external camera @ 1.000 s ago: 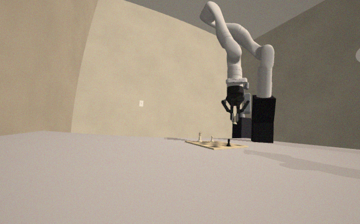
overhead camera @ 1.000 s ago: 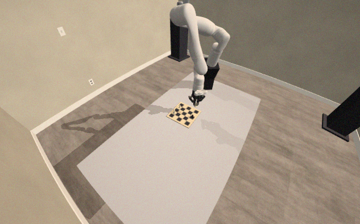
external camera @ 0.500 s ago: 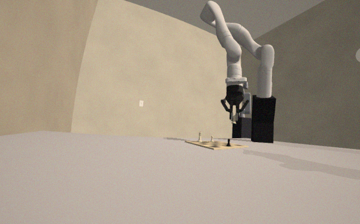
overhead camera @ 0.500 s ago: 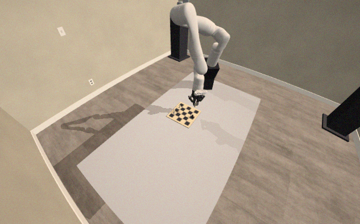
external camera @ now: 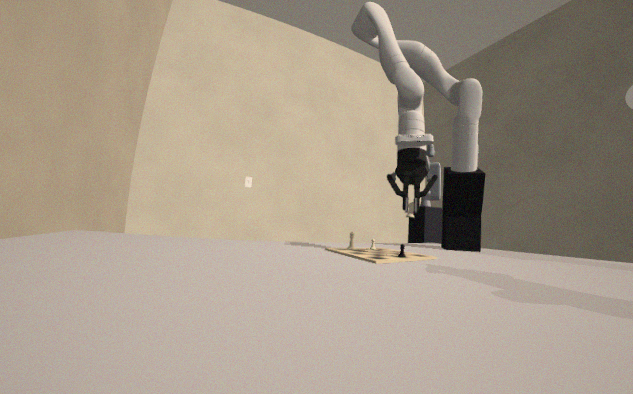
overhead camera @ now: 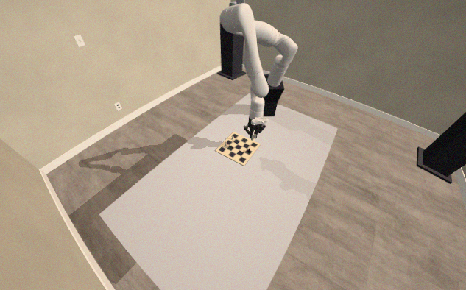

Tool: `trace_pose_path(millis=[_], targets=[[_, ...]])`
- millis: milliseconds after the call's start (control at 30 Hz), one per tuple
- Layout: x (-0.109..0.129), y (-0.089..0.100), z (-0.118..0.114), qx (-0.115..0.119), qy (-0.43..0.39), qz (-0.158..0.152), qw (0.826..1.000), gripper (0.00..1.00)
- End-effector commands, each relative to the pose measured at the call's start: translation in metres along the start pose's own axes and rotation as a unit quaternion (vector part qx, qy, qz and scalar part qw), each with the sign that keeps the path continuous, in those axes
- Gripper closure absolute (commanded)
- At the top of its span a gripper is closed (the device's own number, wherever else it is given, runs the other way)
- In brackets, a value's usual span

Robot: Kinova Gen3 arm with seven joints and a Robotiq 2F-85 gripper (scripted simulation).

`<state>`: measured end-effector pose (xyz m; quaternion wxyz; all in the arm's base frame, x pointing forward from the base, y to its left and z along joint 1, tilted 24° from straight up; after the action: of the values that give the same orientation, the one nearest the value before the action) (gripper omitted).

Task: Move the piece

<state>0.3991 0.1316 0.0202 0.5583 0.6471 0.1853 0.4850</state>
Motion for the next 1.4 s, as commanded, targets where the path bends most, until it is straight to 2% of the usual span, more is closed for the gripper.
trace_pose_path(millis=[0, 267, 533, 600, 833, 1100, 1167, 1367], targets=[[0.003, 0.000, 0.002, -0.002, -0.001, 0.003, 1.000, 1.00], [0.023, -0.001, 0.010, -0.008, -0.008, 0.022, 1.000, 1.00], [0.058, -0.001, 0.024, -0.017, -0.020, 0.057, 0.998, 1.00], [0.058, -0.001, 0.024, -0.017, -0.020, 0.057, 0.998, 1.00], [0.102, 0.003, 0.041, -0.027, -0.035, 0.099, 0.994, 1.00], [0.167, 0.016, 0.064, -0.038, -0.059, 0.163, 0.984, 1.00], [0.167, 0.016, 0.064, -0.038, -0.059, 0.163, 0.984, 1.00], [0.225, 0.036, 0.085, -0.044, -0.082, 0.220, 0.971, 1.00]])
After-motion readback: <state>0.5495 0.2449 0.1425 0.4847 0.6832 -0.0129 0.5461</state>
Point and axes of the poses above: the point where the finger pads meet when closed, its own y axis back along the fingers, its own z axis across the jaws, x = y × z, the point moved 4 cm from there along y, back along the fingers, and after that the axes turned 7 degrees about y, right-handed, at the moved point
